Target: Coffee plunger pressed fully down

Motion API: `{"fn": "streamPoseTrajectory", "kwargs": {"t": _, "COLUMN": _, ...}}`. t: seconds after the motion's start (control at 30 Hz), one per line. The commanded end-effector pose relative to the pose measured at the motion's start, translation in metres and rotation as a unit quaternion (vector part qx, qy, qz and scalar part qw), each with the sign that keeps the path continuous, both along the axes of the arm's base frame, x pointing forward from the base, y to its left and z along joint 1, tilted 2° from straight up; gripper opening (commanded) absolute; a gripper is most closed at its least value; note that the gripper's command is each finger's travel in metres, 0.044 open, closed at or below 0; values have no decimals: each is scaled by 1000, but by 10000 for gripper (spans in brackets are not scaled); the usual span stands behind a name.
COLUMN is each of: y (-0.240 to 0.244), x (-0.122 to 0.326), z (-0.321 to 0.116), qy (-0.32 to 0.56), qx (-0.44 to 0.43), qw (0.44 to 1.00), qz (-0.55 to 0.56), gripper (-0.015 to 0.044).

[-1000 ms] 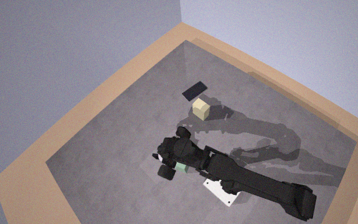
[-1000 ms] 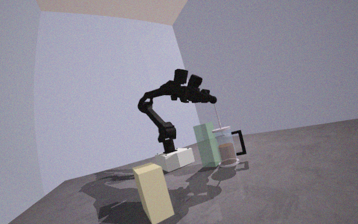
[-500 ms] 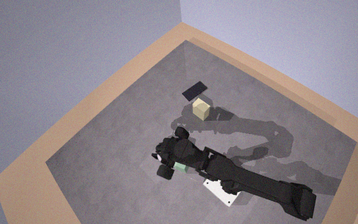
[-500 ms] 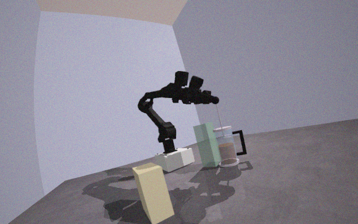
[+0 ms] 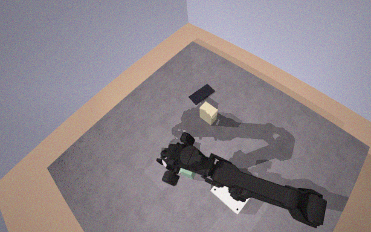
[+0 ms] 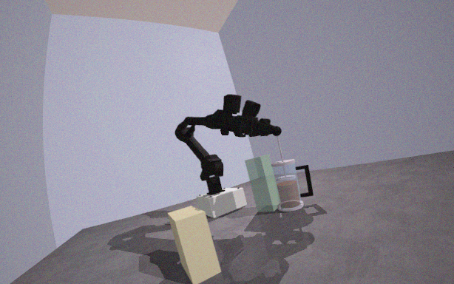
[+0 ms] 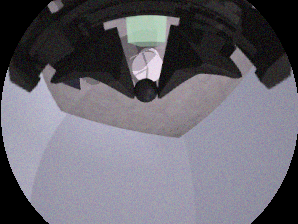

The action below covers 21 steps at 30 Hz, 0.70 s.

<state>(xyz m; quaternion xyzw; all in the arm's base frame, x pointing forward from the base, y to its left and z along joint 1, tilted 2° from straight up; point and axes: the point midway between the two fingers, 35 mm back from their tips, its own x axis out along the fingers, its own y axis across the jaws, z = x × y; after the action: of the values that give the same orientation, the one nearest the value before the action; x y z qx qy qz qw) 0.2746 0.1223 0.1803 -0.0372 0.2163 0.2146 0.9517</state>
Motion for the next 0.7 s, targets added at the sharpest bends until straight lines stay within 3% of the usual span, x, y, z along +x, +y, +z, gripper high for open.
{"fn": "streamPoseTrajectory", "kwargs": {"t": 0.0, "y": -2, "x": -3, "z": -29, "qy": 33, "qx": -13, "qw": 999, "qz": -2, "gripper": 121}}
{"fn": "streamPoseTrajectory", "kwargs": {"t": 0.67, "y": 3, "x": 3, "z": -60, "qy": 33, "qx": -13, "qw": 999, "qz": -2, "gripper": 121}}
